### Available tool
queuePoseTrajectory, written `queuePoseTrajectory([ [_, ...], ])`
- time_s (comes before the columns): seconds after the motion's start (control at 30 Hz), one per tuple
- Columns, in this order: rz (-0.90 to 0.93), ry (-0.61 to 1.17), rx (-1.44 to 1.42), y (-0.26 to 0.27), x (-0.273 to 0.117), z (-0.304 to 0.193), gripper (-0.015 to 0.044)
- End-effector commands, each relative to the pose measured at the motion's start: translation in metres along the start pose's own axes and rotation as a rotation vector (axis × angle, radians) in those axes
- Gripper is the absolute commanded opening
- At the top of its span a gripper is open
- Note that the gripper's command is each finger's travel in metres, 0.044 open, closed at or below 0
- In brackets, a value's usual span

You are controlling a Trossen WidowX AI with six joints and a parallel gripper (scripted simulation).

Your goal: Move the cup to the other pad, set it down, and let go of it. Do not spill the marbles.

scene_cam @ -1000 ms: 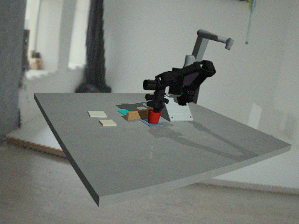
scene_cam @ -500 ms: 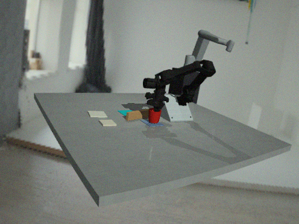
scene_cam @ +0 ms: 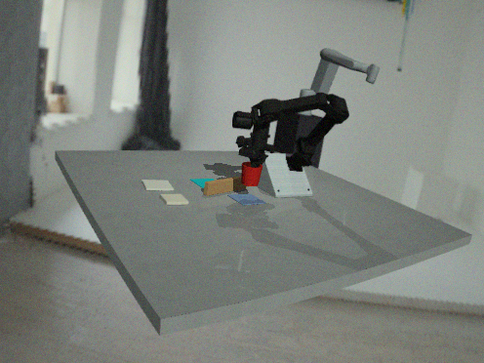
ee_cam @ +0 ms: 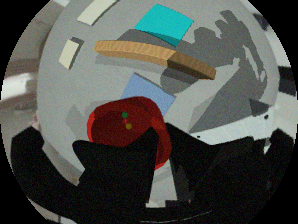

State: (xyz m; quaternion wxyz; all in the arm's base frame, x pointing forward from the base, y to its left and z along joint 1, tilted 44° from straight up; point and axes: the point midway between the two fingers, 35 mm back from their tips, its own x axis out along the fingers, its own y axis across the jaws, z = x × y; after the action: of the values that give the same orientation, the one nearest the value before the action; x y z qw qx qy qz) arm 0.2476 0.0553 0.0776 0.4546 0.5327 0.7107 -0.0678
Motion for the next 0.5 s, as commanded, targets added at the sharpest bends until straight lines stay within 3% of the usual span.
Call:
queuePoseTrajectory([
  [0.0, 0.001, -0.002, -0.004, -0.0001, -0.0131, 0.0003, 0.0],
  [0.47, 0.004, 0.0, 0.0, 0.0004, -0.013, 0.0002, 0.0],
])
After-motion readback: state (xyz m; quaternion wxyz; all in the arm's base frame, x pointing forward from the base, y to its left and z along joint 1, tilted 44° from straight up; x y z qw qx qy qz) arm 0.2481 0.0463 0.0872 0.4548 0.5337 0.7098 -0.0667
